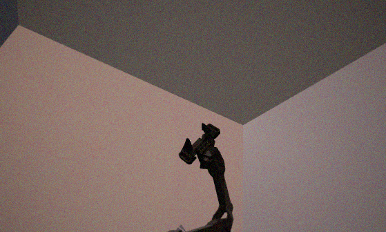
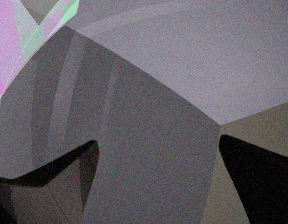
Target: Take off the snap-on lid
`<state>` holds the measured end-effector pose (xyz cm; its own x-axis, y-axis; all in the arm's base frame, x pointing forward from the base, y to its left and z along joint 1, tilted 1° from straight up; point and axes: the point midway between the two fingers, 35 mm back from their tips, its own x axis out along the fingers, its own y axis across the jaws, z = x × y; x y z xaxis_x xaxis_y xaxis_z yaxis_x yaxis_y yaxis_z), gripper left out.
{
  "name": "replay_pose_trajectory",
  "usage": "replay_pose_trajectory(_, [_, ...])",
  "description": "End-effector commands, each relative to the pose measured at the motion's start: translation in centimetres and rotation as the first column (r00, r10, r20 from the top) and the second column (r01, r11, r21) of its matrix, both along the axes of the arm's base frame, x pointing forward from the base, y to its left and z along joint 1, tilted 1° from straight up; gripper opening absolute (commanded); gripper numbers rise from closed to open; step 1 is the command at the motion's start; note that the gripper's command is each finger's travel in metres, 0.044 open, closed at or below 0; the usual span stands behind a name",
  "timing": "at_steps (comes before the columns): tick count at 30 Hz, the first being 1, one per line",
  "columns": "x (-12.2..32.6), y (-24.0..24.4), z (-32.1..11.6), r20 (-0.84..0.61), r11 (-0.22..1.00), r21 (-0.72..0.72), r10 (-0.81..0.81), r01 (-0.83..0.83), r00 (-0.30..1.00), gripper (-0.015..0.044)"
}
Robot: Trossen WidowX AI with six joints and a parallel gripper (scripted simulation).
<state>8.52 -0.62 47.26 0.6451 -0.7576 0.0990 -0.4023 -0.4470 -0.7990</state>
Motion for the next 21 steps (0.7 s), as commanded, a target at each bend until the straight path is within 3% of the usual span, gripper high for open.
replay_pose_trajectory(1, [0.0, -0.1, 0.0, 0.012, 1.000, 0.015, 0.005, -0.005, 1.000, 0.0374])
replay_pose_trajectory(6, [0.7, -3.9, -1.5, 0.320, 0.911, 0.373, 0.053, -0.177, 0.946, 0.0242])
replay_pose_trajectory(10, [2.3, -6.8, -3.5, 0.533, 0.694, 0.626, -0.049, -0.355, 0.844, 0.0235])
replay_pose_trajectory(13, [3.1, -7.7, -4.3, 0.582, 0.592, 0.690, -0.113, -0.416, 0.805, 0.0235])
replay_pose_trajectory(16, [4.9, -9.2, -6.3, 0.626, 0.360, 0.771, -0.275, -0.525, 0.730, 0.0235])
replay_pose_trajectory(20, [7.6, -10.4, -9.2, 0.558, 0.042, 0.774, -0.515, -0.632, 0.650, 0.0235])
replay_pose_trajectory(21, [7.7, -10.5, -9.4, 0.553, 0.030, 0.772, -0.524, -0.635, 0.648, 0.0235])
